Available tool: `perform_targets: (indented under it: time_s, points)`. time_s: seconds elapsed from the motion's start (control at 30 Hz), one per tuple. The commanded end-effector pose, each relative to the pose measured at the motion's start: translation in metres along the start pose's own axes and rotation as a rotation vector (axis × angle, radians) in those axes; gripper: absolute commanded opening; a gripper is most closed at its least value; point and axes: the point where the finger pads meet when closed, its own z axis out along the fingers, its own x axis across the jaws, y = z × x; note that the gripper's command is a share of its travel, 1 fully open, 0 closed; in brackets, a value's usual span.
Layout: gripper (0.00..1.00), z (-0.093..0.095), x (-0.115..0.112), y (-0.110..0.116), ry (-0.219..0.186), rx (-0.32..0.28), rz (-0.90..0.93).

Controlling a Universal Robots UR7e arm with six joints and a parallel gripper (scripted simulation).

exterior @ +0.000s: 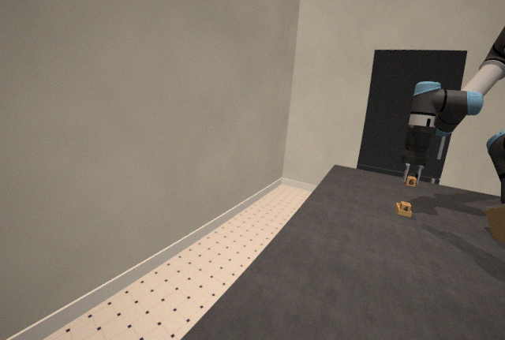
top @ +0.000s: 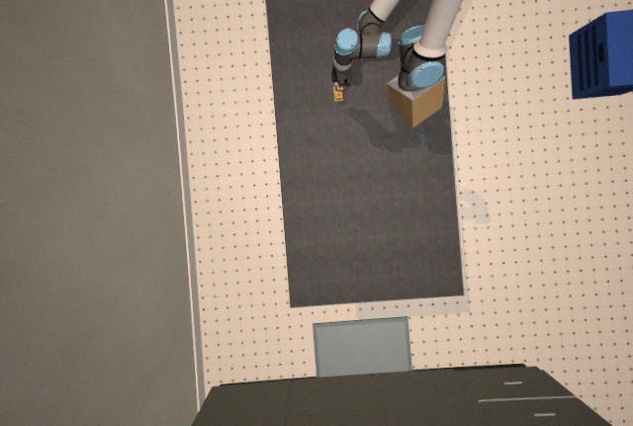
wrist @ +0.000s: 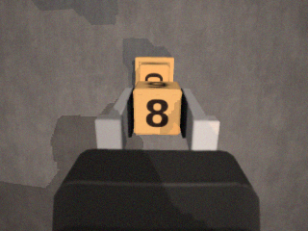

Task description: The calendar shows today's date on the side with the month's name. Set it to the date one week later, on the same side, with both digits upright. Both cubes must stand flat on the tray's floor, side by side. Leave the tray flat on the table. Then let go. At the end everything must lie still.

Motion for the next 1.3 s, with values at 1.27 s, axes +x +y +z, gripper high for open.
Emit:
perform_targets:
  time_s: [1.27]
  points:
    - [0.57,0.044,-0.004,0.030,0.005,-0.007,0.006]
